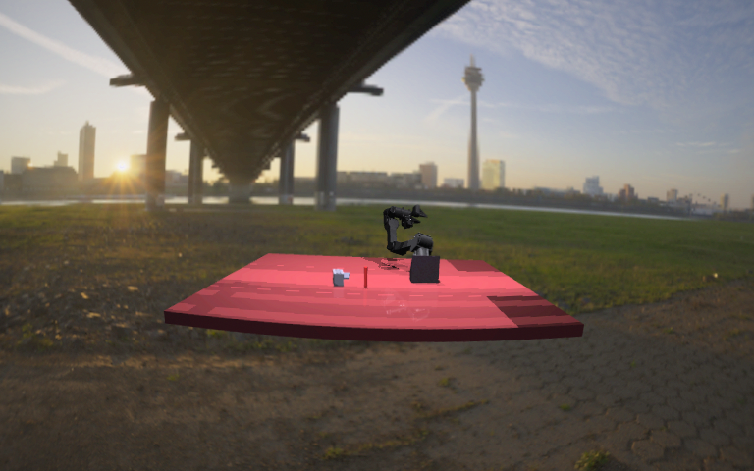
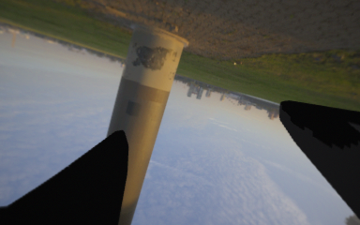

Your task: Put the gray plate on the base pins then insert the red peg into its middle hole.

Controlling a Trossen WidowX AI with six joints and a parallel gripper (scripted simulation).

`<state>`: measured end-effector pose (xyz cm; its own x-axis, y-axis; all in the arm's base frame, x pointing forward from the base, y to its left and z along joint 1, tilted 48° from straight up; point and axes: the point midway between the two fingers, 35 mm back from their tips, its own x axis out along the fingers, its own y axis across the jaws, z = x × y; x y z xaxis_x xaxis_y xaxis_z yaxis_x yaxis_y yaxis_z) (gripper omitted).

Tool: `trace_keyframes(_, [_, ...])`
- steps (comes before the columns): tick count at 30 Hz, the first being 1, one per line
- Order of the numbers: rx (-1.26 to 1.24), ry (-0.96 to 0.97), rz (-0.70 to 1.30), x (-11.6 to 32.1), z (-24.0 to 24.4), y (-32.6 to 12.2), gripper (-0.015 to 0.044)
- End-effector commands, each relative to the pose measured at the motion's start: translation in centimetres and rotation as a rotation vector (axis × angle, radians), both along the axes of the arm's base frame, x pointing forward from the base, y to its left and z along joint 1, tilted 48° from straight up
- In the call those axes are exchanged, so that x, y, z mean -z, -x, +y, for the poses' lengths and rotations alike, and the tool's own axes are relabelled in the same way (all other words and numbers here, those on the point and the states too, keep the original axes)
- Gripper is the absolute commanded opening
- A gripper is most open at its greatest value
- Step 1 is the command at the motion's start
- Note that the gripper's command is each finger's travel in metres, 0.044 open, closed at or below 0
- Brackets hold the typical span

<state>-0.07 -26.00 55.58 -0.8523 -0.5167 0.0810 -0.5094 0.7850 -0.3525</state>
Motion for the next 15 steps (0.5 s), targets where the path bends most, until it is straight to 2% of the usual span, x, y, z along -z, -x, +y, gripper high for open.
trace_keyframes(1, [0.000, 0.000, 0.000, 0.0, 0.0, 0.0, 0.0426])
trace_keyframes(2, [0.002, 0.006, -0.001, -0.1, 0.1, 0.1, 0.0440])
trace_keyframes(10, [0.088, 0.268, -0.053, -2.5, 3.8, 3.0, 0.0440])
trace_keyframes(15, [0.182, 0.581, -0.129, -4.0, 9.5, 6.9, 0.0440])
